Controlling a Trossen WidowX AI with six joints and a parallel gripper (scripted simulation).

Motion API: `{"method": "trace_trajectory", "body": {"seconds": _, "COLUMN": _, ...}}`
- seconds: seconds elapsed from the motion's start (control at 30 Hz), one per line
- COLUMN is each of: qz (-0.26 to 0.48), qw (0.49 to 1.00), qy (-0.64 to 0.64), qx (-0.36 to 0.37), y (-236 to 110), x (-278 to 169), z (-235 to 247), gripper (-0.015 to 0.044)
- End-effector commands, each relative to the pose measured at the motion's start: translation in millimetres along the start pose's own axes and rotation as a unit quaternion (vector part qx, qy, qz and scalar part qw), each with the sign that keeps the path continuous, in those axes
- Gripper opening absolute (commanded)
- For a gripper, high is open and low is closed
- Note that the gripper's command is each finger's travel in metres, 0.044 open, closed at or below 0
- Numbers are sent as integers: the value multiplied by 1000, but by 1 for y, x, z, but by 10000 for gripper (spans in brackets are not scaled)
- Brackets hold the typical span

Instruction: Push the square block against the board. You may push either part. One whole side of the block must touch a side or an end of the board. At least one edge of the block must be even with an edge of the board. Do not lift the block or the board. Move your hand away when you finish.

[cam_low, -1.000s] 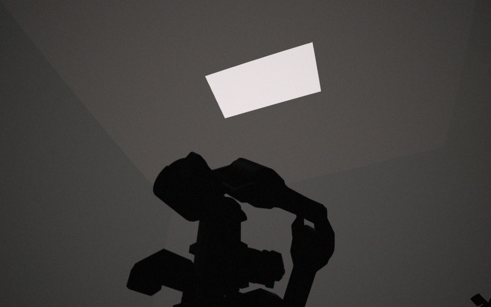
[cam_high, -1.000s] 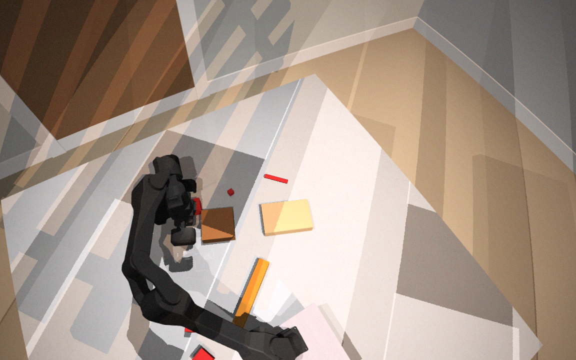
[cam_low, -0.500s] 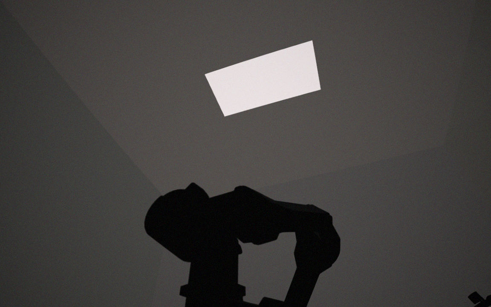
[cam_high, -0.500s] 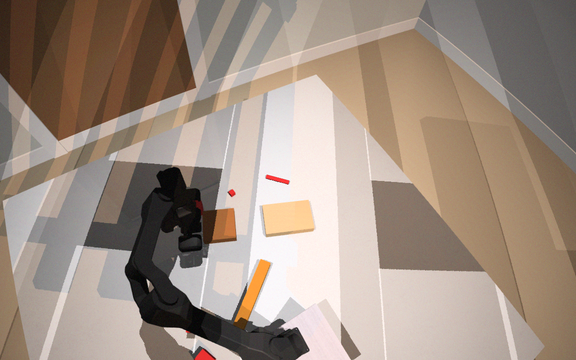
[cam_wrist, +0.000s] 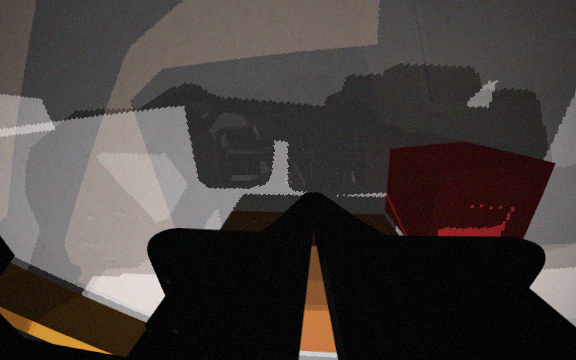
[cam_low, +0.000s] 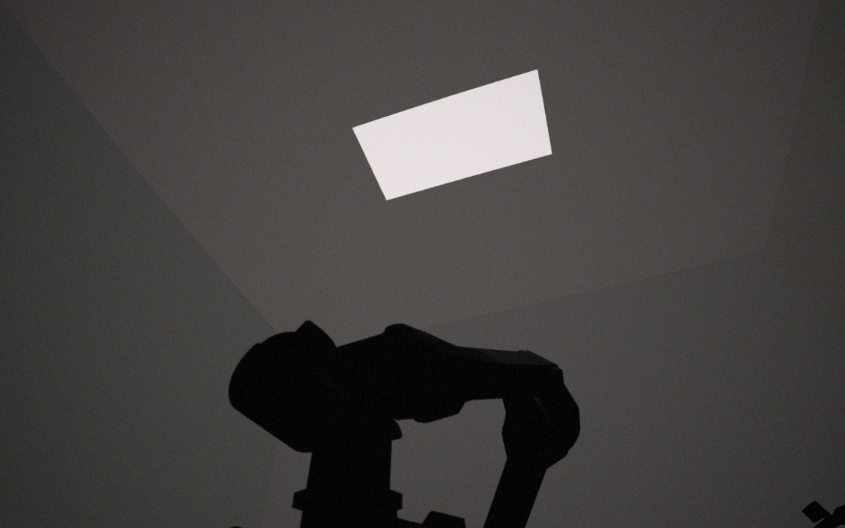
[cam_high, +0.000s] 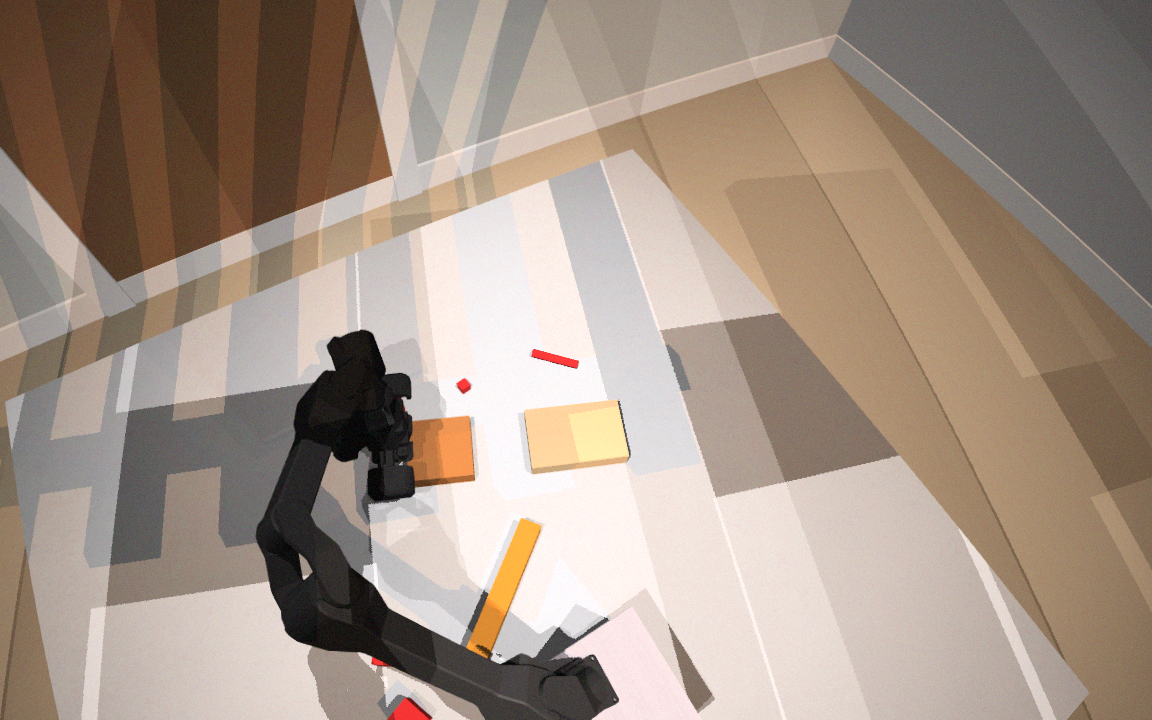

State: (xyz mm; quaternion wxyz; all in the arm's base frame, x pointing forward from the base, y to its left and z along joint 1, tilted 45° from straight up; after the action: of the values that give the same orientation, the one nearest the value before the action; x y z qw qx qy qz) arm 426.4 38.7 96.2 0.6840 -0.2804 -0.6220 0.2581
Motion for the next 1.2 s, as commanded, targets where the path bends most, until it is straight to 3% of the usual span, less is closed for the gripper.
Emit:
{"method": "trace_trajectory", "body": {"seconds": 0.0, "qz": 0, "qw": 1000, "qy": 2, "qx": 3, "y": 2, "x": -7, "z": 2, "gripper": 0}}
{"method": "trace_trajectory", "body": {"seconds": 1.17, "qz": 1, "qw": 1000, "qy": 2, "qx": 3, "y": 2, "x": -49, "z": 11, "gripper": 0}}
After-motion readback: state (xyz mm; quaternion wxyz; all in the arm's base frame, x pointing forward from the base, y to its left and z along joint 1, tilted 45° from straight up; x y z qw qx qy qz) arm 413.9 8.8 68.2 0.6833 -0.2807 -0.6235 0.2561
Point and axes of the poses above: the point midway between the two fingers, 35 mm back from their tips, its own y axis out along the fingers, its own z axis across the jaws, x = y × z, the point moved 8 cm from there along -y, back along the fingers, and after that the axes turned 14 degrees about -y, right-handed, at the moved point
